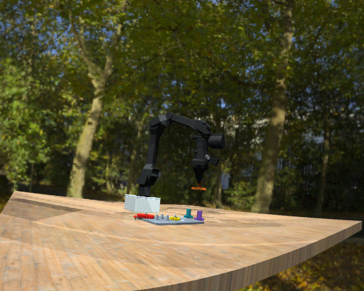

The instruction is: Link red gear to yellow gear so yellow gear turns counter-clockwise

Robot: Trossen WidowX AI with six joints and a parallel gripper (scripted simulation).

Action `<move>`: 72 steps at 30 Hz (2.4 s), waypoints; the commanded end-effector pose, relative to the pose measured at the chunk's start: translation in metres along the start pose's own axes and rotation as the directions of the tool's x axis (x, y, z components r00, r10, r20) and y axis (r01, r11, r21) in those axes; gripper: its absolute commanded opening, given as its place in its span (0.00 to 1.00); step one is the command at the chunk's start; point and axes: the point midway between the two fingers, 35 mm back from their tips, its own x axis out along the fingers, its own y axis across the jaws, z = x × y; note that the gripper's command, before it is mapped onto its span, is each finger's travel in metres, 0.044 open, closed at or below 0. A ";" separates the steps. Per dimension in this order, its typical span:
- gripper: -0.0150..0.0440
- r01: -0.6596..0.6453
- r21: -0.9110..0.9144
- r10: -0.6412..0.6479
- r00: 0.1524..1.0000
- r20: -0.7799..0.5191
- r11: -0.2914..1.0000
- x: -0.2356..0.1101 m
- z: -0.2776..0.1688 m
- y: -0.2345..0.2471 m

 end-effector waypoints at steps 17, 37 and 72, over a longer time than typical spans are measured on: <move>0.25 -0.004 0.027 0.004 1.000 -0.003 1.000 0.014 -0.011 -0.042; 0.25 0.001 0.016 -0.001 1.000 -0.002 1.000 0.028 -0.026 -0.084; 0.25 0.009 -0.002 -0.009 1.000 -0.002 1.000 0.054 -0.071 -0.153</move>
